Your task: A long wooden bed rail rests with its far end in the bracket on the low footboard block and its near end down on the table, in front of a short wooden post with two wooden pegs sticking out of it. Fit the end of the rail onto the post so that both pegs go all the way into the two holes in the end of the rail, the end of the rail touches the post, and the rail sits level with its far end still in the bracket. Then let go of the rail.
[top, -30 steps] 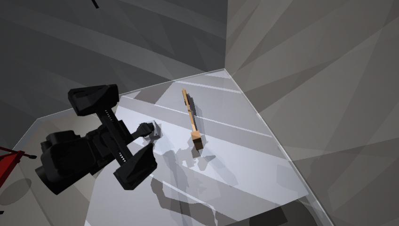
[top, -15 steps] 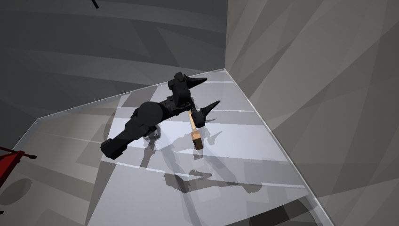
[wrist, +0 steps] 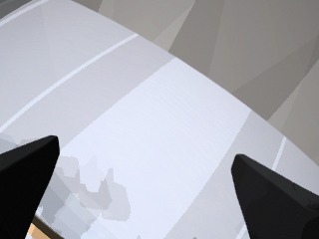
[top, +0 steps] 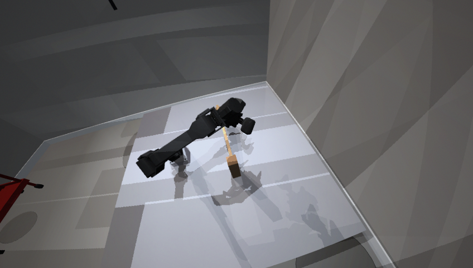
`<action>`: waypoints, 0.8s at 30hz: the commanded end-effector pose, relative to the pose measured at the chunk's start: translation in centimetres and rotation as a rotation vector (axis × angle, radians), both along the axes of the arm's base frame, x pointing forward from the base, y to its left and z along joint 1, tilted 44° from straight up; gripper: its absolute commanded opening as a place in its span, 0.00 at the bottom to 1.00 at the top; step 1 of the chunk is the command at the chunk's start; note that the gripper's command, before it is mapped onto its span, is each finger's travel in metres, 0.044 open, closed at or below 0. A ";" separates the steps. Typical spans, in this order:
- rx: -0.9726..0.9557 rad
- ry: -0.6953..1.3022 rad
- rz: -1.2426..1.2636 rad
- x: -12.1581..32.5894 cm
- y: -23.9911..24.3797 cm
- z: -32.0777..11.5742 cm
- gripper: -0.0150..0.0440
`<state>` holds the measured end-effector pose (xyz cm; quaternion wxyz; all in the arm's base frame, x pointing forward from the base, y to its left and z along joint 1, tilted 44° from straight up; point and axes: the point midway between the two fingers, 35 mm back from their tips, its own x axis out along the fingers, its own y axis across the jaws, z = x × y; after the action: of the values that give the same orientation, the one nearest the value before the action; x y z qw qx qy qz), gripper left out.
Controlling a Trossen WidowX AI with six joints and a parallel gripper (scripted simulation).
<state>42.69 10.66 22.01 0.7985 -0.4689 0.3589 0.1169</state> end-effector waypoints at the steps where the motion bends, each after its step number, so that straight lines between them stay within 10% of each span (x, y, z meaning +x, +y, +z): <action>1: -0.213 0.224 0.042 -1.7 -1.6 -6.1 1.00; 13: -0.811 0.999 0.301 -10.7 -8.6 -18.2 1.00; 24: -0.819 1.011 0.307 -10.0 -8.7 -18.5 1.00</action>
<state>32.71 2.19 3.77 0.2739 -0.6662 0.6318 0.2864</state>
